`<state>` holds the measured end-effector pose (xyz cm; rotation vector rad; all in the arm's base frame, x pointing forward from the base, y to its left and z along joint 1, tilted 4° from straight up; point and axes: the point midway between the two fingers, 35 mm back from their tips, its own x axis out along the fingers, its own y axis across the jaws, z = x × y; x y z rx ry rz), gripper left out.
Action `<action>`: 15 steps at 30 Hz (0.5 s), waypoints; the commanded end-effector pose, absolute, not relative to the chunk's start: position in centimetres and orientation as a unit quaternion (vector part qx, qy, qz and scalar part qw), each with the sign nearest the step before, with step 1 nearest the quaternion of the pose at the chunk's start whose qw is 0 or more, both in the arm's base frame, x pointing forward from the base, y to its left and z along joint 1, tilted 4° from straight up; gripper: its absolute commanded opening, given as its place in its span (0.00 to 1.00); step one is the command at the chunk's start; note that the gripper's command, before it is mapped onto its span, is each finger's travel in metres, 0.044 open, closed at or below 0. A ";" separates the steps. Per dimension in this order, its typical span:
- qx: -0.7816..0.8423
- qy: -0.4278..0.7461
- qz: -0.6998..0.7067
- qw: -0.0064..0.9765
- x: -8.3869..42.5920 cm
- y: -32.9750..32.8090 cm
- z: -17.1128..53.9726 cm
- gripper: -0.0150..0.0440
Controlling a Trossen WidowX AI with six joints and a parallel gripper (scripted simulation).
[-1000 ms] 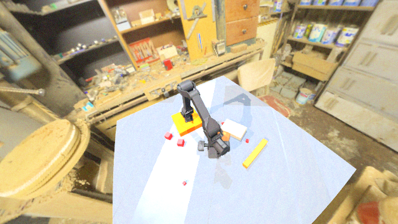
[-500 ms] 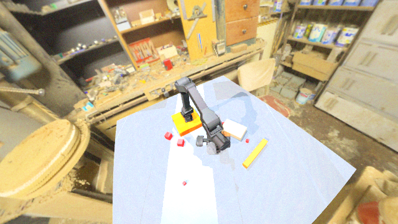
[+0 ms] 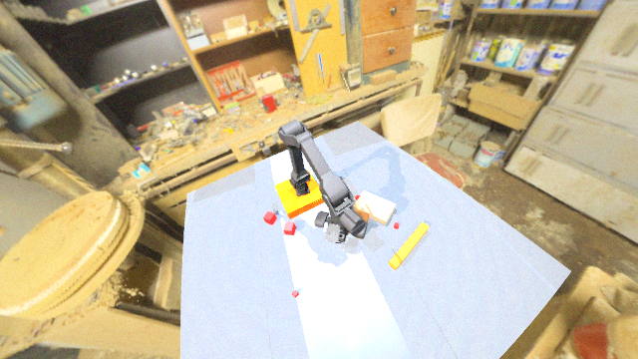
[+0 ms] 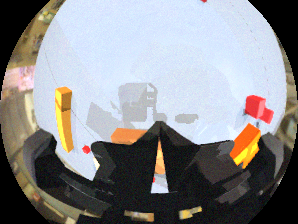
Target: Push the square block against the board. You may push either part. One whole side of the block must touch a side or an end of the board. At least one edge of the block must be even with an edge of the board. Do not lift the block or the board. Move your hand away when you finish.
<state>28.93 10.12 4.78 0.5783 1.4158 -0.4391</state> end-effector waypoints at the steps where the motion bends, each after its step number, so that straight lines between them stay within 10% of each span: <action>1: 0.258 0.645 -0.210 0.688 28.2 10.0 1.6 0.25; 15: 0.258 0.645 -0.210 0.688 27.2 11.0 1.5 0.25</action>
